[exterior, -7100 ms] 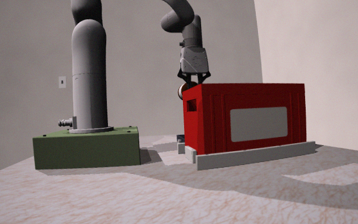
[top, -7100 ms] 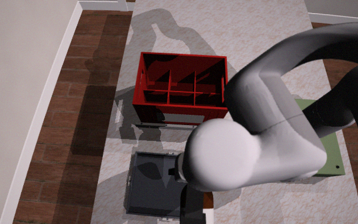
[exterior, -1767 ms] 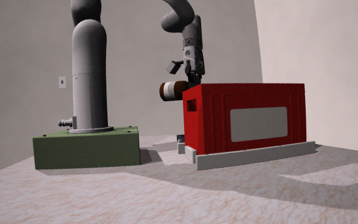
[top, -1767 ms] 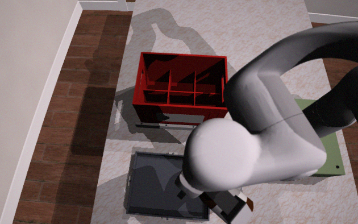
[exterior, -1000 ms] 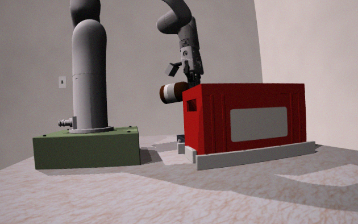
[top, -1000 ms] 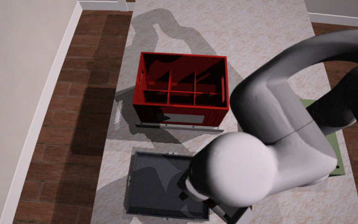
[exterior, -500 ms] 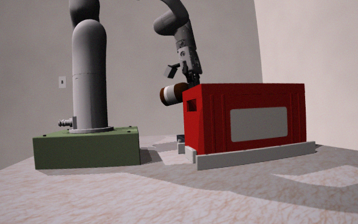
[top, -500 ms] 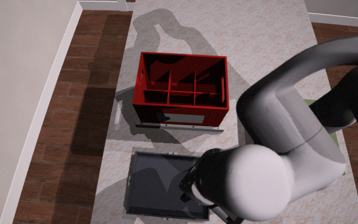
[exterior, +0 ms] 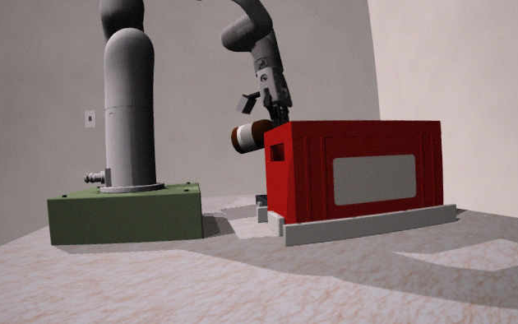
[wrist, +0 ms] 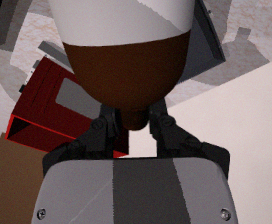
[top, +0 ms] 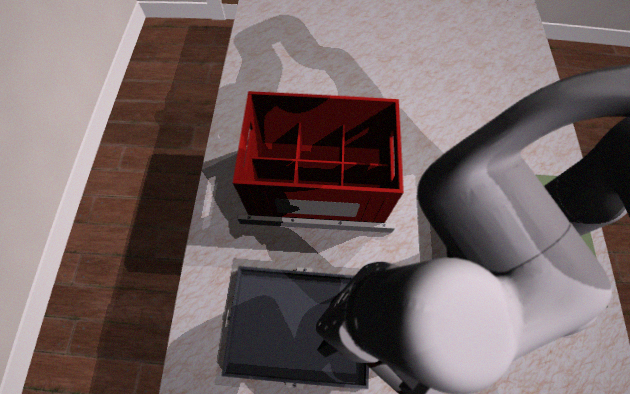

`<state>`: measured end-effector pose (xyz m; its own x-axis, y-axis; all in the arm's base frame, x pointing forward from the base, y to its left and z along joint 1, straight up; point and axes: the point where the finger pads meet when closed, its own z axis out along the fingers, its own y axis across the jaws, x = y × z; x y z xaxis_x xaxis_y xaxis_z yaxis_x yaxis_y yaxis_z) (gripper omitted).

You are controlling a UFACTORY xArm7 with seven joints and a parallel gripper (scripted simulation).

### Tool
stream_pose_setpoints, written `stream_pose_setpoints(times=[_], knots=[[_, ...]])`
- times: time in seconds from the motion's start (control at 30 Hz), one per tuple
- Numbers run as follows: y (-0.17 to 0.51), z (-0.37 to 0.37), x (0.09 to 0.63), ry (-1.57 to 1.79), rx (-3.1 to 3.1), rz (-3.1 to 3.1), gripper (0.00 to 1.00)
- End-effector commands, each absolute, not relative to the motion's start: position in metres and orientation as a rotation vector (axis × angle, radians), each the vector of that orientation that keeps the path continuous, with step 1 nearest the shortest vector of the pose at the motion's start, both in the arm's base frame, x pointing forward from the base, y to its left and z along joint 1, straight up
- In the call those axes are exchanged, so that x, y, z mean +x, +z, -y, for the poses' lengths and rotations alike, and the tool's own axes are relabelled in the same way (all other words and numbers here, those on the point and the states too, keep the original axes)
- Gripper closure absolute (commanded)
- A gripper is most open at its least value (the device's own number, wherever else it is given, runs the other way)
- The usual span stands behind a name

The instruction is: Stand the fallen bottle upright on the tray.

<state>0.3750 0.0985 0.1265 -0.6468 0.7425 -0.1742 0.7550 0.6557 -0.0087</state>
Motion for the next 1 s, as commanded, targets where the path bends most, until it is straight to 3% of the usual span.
stream_pose_setpoints(times=[0.0,0.97], knots=[[0.128,-0.0989,0.3764,-0.116,1.236,-2.712,1.0],[0.1282,-0.0987,0.3755,-0.181,1.2,-2.629,1.0]])
